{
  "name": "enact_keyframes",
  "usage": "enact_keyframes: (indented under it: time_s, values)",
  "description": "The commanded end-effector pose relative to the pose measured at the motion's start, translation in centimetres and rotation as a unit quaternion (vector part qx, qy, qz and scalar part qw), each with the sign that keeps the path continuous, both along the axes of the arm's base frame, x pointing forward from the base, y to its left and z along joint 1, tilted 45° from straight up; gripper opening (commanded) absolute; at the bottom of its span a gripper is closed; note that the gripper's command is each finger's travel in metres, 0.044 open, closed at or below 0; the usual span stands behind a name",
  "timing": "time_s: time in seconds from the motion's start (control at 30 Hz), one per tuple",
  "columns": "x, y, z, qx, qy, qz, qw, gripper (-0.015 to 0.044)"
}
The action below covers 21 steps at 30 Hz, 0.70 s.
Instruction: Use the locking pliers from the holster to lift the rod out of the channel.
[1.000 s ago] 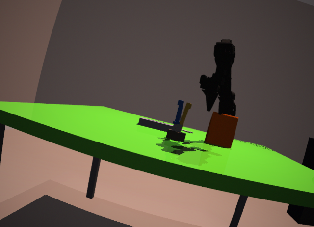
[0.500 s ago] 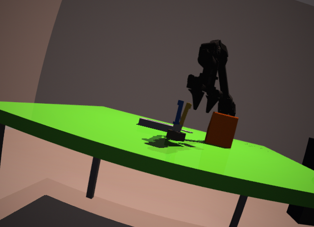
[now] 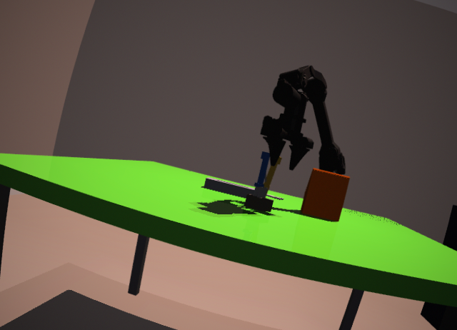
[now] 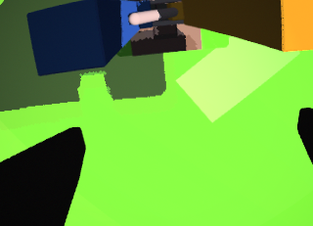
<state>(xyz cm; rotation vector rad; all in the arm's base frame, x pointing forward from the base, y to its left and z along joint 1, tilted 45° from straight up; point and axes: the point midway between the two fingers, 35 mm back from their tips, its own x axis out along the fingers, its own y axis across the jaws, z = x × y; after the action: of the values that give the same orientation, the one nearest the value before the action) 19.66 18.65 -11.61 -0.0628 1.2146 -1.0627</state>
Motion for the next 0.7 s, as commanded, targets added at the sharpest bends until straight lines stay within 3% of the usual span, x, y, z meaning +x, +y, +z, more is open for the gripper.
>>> enact_keyframes:
  time_s: [0.0, 0.3, 0.67]
  values:
    - [0.7, -0.3, 0.5, 0.002, -0.003, 0.004, 1.0, 0.044]
    - [3.4, -1.9, 1.9, 0.001, -0.004, 0.004, 1.0, 0.044]
    - [3.4, -2.4, 1.4, 0.001, -0.004, 0.004, 1.0, 0.044]
